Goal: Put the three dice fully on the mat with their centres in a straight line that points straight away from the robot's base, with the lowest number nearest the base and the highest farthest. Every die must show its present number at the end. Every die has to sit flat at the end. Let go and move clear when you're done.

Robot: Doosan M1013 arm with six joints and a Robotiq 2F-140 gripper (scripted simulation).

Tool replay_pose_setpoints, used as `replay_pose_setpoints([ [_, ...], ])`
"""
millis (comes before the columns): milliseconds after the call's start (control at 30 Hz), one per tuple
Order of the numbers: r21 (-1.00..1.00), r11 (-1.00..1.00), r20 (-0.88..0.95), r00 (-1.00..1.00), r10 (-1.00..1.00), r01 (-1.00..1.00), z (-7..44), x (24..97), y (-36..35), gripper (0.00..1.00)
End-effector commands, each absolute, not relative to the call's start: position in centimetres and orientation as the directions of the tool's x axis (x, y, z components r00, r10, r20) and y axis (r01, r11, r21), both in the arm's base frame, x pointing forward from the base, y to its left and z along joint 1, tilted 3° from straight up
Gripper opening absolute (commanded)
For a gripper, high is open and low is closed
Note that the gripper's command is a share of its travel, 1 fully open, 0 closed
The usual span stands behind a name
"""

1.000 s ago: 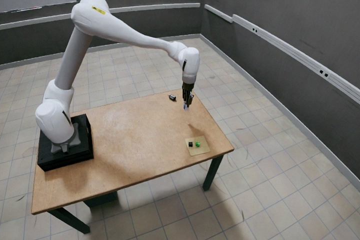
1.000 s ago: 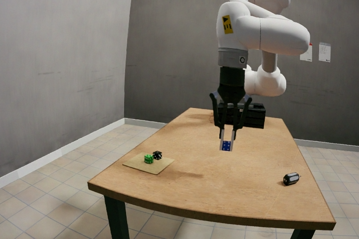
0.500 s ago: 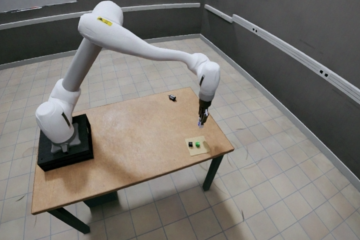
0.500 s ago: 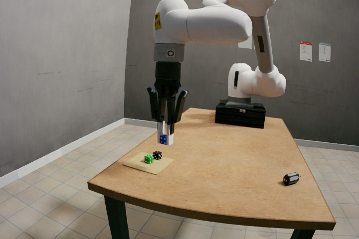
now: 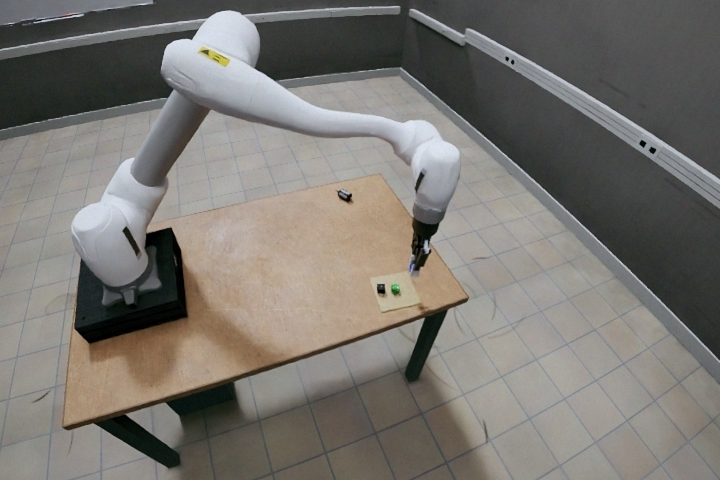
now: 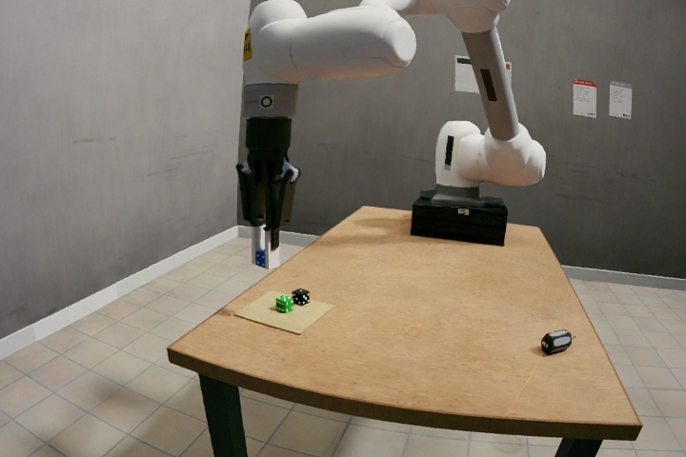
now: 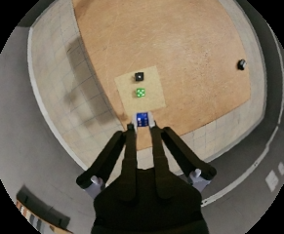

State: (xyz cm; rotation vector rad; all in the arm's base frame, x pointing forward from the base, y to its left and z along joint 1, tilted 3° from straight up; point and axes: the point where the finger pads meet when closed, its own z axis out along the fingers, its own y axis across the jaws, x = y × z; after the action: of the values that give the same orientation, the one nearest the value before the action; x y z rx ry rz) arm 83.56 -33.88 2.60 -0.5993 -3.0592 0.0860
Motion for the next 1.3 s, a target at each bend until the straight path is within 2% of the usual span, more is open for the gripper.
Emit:
replay_pose_setpoints([
  [0,-0.058,0.924,0.01,-0.926,0.378,0.377,2.7,83.6,-33.9,0.21],
  [367,-0.058,0.924,0.01,-0.926,0.378,0.377,1.6,83.6,-33.9,0.21],
  [867,-0.058,0.924,0.01,-0.926,0.378,0.377,-5.0,83.4,-34.3,0.21],
  [1267,-0.058,0.924,0.01,-0.926,0.378,0.377,-6.8,83.4,-34.4,0.21],
])
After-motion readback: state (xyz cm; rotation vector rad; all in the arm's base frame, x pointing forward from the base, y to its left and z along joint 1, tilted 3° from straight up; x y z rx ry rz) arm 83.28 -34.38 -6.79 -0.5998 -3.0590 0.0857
